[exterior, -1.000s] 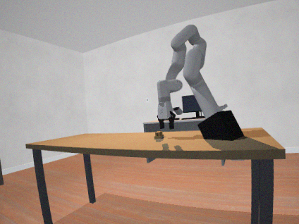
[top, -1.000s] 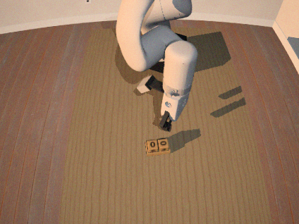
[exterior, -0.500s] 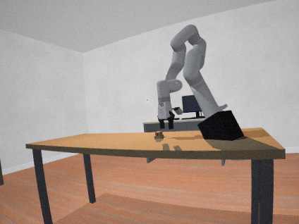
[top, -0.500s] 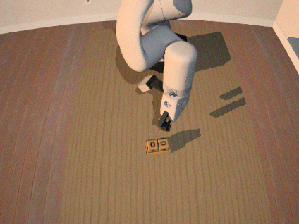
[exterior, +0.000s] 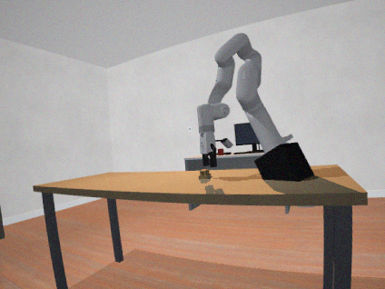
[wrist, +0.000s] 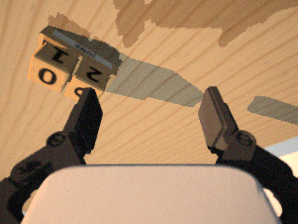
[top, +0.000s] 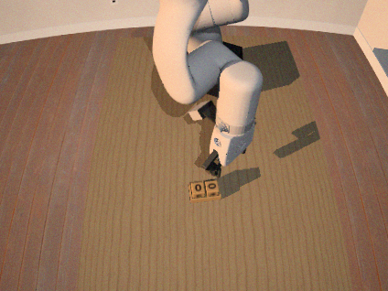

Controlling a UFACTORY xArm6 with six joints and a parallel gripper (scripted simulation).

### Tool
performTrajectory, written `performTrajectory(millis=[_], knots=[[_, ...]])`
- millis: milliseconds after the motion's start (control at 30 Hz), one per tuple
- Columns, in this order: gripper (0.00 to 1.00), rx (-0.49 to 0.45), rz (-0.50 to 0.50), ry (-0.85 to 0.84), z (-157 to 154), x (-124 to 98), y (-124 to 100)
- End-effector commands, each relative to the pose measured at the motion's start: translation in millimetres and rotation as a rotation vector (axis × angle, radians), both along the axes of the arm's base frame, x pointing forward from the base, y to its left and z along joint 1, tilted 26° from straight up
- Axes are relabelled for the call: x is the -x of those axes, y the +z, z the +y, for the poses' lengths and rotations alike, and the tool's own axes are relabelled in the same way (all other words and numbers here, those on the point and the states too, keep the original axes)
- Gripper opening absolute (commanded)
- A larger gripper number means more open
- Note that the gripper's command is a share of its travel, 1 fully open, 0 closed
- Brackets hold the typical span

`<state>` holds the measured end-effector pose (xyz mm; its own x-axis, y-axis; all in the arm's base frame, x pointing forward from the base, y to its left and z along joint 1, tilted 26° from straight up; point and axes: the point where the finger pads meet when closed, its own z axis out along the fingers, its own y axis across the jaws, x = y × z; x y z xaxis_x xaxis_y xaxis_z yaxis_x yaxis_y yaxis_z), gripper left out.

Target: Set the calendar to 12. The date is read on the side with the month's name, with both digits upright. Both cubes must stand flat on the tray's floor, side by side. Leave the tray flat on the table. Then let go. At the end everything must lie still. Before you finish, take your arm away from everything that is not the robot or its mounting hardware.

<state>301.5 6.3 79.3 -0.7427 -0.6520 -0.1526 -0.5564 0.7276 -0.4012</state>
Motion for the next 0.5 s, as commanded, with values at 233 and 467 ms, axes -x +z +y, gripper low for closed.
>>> performTrajectory(millis=[233, 467], knots=[[1.0, -0.09, -0.057, -0.223, 6.5, -21.6, 7.7], [1.0, -0.098, -0.061, -0.24, 7.1, -23.6, 8.3]])
